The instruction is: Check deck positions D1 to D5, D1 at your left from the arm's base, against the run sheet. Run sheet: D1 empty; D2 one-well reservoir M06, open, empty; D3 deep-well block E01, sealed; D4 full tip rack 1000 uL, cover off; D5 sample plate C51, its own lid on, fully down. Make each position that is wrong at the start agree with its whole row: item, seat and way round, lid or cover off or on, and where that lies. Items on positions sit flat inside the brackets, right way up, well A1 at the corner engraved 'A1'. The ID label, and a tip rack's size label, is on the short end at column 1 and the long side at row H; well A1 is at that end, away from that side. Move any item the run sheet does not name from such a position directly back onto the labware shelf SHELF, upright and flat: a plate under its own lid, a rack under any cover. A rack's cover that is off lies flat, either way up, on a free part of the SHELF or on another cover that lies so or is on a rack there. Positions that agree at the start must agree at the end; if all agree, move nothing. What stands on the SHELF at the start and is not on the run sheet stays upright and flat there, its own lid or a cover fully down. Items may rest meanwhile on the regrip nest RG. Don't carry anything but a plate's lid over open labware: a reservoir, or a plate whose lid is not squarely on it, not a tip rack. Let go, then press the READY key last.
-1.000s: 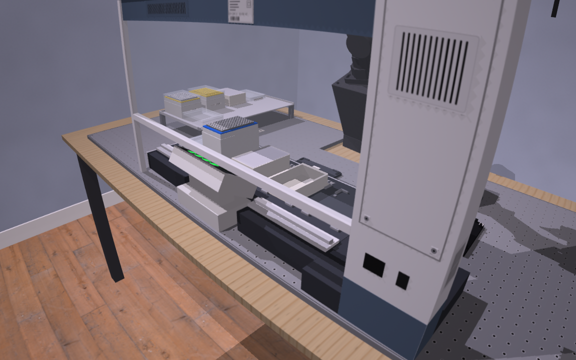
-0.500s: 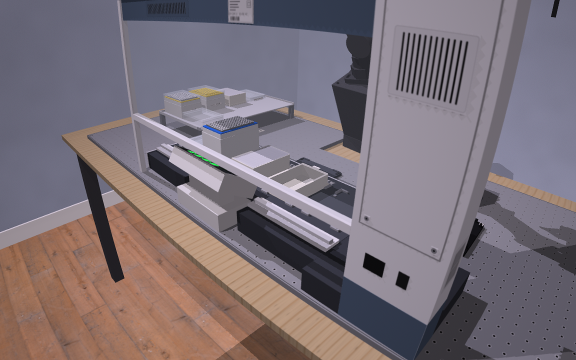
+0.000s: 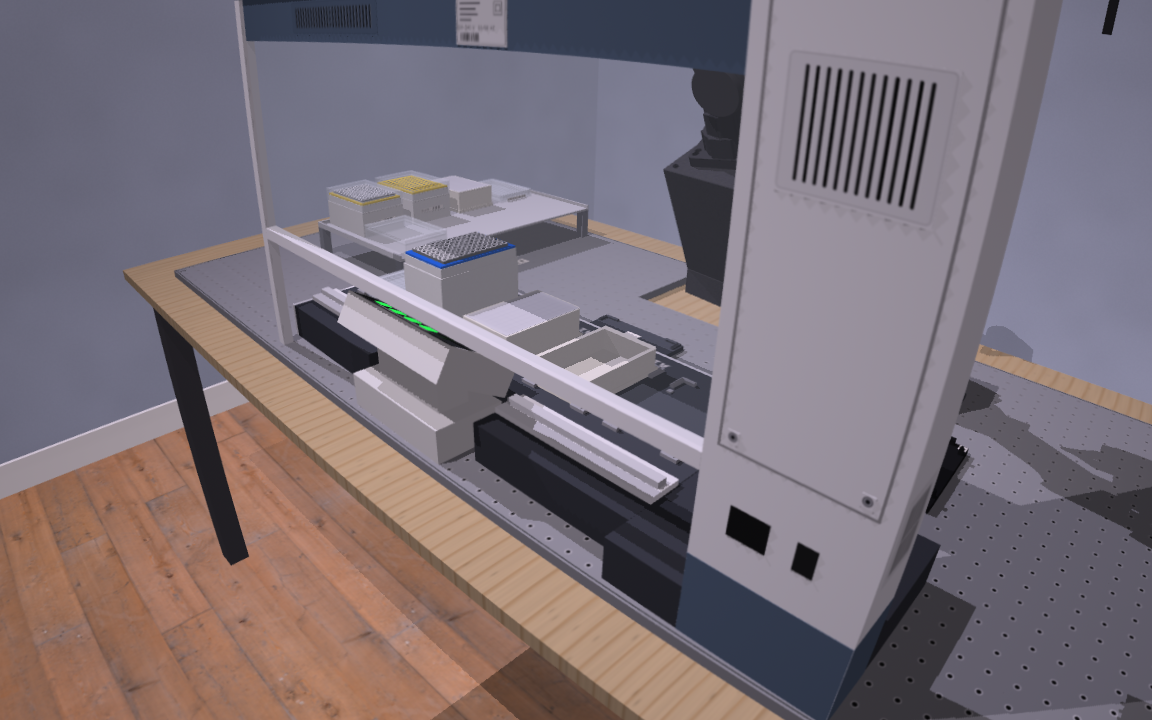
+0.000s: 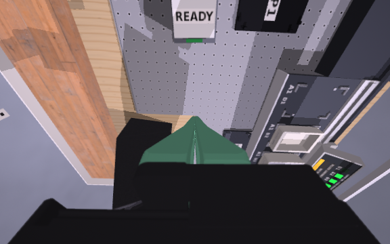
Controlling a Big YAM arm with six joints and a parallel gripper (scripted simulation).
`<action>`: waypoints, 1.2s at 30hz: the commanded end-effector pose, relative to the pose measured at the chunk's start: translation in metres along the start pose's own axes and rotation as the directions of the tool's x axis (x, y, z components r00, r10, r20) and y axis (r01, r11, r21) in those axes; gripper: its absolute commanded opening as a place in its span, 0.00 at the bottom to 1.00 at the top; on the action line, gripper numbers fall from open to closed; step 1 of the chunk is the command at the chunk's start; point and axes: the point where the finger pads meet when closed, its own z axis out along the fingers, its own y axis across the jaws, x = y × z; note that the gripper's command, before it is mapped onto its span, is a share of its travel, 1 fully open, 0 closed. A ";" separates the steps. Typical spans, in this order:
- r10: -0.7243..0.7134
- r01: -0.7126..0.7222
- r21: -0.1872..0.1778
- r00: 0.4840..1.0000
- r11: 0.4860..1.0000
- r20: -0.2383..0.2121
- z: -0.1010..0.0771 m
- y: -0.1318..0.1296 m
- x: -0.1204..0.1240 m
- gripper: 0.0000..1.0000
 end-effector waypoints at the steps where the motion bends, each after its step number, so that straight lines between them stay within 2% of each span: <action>1: -0.005 0.005 0.001 1.000 1.000 -0.009 0.011 -0.001 0.001 0.00; 36: -0.006 0.006 0.002 1.000 1.000 -0.011 0.063 -0.001 0.003 0.00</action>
